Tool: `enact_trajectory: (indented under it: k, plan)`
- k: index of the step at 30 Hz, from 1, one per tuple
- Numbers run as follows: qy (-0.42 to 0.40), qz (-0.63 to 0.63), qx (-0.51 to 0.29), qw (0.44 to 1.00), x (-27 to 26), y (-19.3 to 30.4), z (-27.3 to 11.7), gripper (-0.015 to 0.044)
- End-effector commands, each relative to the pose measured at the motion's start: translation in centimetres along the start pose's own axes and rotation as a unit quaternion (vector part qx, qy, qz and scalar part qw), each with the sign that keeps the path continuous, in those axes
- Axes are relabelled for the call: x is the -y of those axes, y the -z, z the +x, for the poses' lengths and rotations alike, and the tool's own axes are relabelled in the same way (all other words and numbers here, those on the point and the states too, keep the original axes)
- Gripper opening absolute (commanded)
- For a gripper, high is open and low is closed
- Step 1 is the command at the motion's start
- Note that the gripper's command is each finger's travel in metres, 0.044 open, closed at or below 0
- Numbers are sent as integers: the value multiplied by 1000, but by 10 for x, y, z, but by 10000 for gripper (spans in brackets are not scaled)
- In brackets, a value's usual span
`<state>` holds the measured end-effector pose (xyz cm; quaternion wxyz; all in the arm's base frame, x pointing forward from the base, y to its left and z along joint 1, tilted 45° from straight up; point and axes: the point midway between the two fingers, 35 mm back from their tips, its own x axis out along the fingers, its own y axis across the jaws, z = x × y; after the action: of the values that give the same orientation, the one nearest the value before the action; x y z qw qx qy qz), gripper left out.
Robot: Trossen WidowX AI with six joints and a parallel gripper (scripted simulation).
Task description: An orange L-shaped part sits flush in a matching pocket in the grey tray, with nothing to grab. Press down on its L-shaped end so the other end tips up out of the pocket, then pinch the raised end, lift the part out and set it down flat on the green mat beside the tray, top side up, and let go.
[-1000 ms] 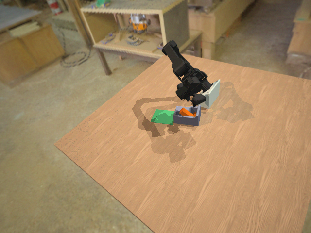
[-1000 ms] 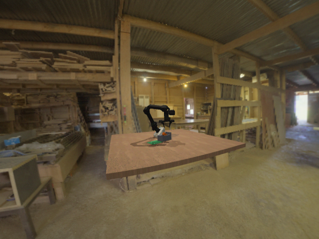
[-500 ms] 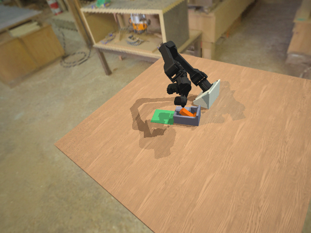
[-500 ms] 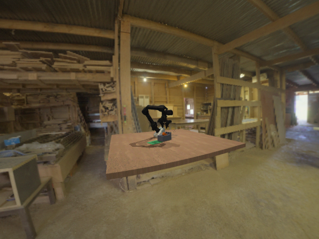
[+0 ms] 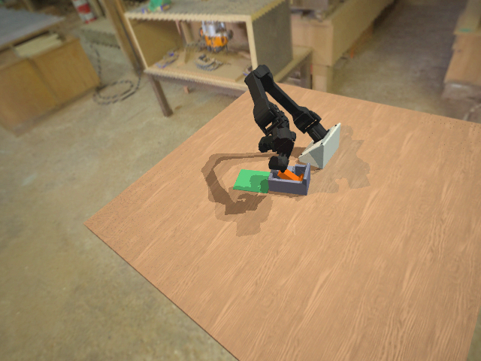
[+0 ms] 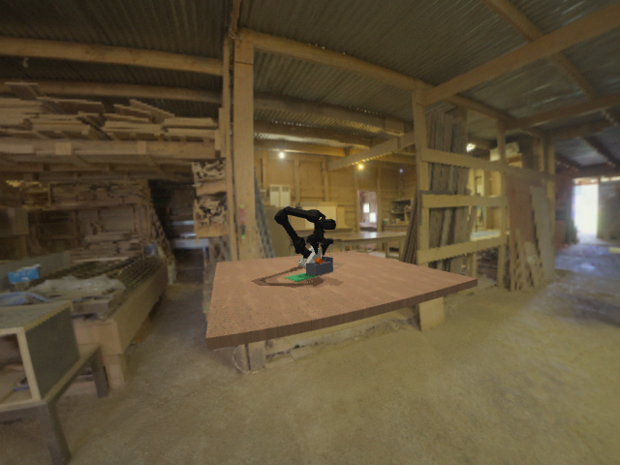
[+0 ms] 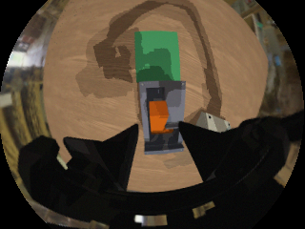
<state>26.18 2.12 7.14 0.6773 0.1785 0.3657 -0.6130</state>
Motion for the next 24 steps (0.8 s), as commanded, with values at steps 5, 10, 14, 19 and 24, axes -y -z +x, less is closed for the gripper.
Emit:
enact_trajectory:
  k: [5, 10, 14, 19, 24]
  plan:
    - [1, -1, 2, 1000, 0, -1, 14, 280]
    - [0, -1, 2, 1000, 0, -1, 22, 280]
    - [0, -1, 2, 1000, 0, -1, 28, 280]
    - [1, -1, 2, 1000, 0, -1, 36, 280]
    - [1, -1, 3, 1000, 1, -1, 44, 280]
